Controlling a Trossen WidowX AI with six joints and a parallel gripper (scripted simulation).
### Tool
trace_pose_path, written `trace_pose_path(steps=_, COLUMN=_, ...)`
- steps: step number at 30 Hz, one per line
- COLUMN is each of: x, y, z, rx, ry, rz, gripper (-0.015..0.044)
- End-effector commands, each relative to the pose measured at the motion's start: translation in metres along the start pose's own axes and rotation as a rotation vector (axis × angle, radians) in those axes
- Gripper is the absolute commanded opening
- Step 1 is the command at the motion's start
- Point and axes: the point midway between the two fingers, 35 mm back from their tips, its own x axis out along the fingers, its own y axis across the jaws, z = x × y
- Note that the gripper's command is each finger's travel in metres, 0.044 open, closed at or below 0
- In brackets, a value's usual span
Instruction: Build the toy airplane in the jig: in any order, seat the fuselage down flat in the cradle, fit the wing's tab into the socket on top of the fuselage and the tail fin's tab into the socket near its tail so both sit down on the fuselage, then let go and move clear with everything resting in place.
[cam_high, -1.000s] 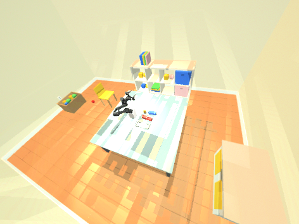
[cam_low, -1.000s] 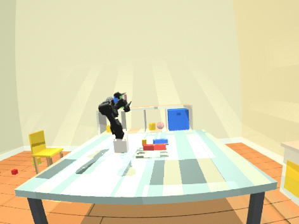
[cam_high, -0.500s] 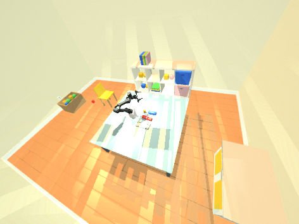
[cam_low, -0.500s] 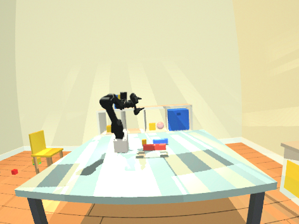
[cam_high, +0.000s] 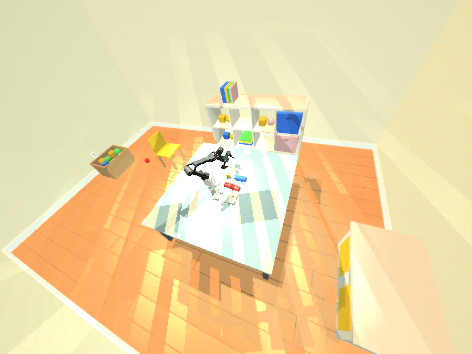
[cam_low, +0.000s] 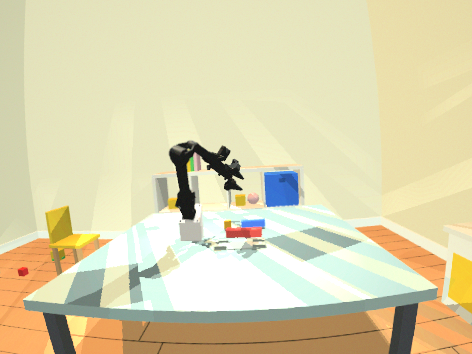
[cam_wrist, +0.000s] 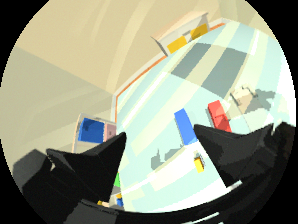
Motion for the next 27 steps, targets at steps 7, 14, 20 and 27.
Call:
trace_pose_path(steps=7, x=0.050, y=-0.119, z=0.000, rx=-0.173, ry=0.514, rz=-0.457, gripper=0.0440)
trace_pose_path(steps=14, x=0.049, y=-0.155, z=-0.001, rx=-0.201, ry=0.699, rz=-0.550, gripper=0.0440)
trace_pose_path(steps=20, x=0.049, y=-0.155, z=-0.001, rx=-0.201, ry=0.699, rz=-0.550, gripper=0.0440)
trace_pose_path(steps=27, x=0.076, y=-0.178, z=-0.024, rx=-0.202, ry=0.698, rz=-0.551, gripper=0.0440)
